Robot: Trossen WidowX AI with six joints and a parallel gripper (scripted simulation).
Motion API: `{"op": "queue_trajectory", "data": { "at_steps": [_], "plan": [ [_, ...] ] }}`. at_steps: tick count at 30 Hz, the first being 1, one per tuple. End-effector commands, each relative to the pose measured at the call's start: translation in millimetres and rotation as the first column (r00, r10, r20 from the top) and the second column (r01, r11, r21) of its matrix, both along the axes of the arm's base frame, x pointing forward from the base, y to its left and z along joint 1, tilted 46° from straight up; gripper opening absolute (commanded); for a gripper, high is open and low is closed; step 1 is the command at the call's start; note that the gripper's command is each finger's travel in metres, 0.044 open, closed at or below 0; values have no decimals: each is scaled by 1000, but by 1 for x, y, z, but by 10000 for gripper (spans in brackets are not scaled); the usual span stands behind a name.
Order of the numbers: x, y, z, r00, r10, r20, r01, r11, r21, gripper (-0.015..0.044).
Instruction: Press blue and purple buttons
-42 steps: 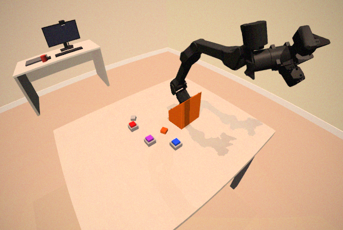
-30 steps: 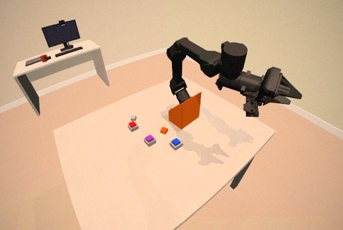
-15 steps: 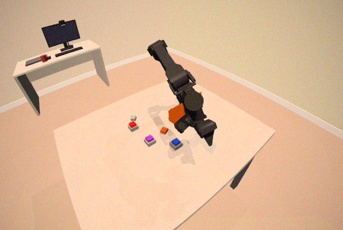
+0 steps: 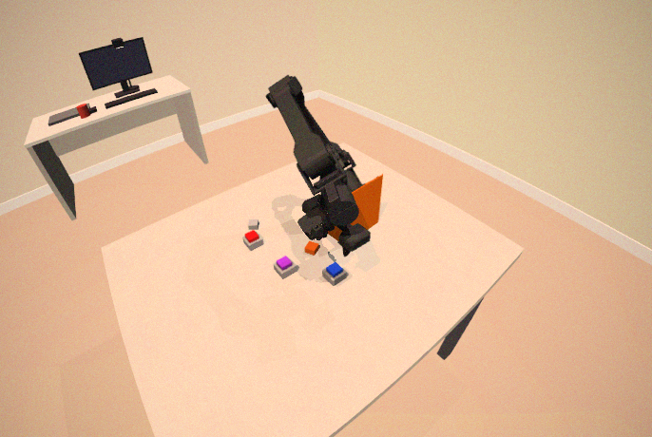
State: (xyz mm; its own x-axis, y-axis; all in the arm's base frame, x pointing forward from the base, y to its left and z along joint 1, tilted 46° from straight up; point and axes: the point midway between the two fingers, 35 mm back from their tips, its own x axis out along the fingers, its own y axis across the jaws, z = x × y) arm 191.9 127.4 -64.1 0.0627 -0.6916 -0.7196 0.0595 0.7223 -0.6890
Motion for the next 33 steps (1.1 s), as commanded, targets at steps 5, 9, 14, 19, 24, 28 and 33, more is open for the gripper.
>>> {"op": "queue_trajectory", "data": {
  "at_steps": [5, 9, 14, 19, 24, 28, 33],
  "plan": [
    [3, -48, -41, 1000, 11, -8, -11, 1000, -18, 242],
    [3, -48, -41, 1000, 11, -8, -11, 1000, -18, 138],
    [3, -48, -41, 1000, 11, -8, -11, 1000, -18, 20],
    [3, -48, -41, 1000, 11, -8, -11, 1000, -18, 20],
    [3, -50, -43, 1000, 11, -8, -11, 1000, -17, 20],
    [3, -54, -48, 1000, 11, -8, -11, 1000, -18, 20],
    [4, -60, -53, 1000, 11, -8, -11, 1000, -18, 20]
  ]
}}
